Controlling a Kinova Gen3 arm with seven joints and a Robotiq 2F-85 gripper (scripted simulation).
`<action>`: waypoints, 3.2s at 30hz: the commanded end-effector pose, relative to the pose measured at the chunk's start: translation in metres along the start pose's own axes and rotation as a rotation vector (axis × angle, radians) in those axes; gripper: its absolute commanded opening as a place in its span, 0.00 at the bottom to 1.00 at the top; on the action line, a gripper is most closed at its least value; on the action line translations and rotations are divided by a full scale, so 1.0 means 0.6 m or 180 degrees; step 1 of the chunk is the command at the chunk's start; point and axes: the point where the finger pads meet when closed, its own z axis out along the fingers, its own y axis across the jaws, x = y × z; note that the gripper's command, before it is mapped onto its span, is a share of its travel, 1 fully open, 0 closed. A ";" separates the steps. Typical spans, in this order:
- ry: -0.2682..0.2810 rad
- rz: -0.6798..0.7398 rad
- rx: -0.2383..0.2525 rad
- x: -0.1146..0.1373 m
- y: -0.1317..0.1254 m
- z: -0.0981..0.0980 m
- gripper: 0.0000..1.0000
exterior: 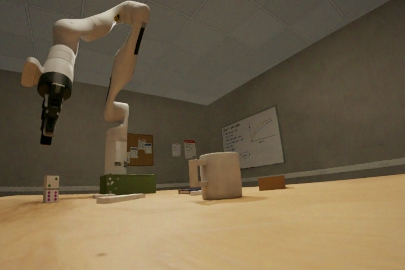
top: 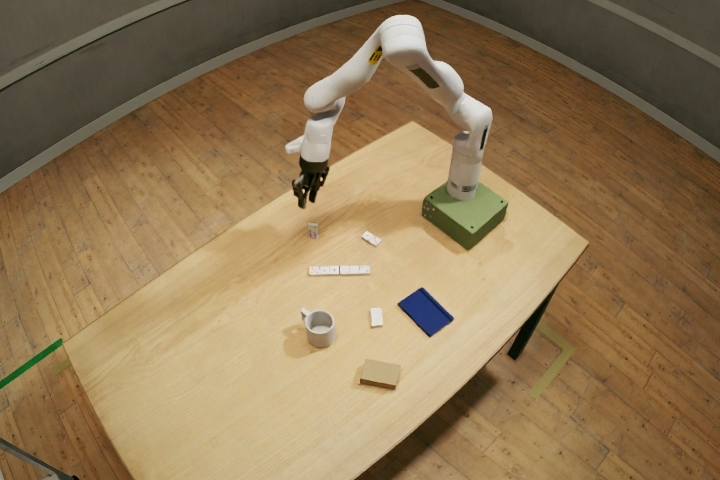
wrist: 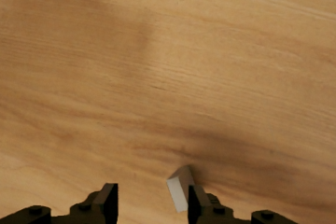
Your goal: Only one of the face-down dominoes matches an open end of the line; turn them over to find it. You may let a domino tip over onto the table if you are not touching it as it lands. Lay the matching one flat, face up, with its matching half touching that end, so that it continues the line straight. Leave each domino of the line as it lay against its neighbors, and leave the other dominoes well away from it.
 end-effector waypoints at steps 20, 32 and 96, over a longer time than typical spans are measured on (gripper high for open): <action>-0.0141 0.0346 -0.0256 0.001 -0.001 0.000 0.49; -0.0201 0.0494 -0.0369 0.003 -0.002 0.000 0.49; -0.0407 0.1000 -0.0732 0.003 -0.001 0.001 0.49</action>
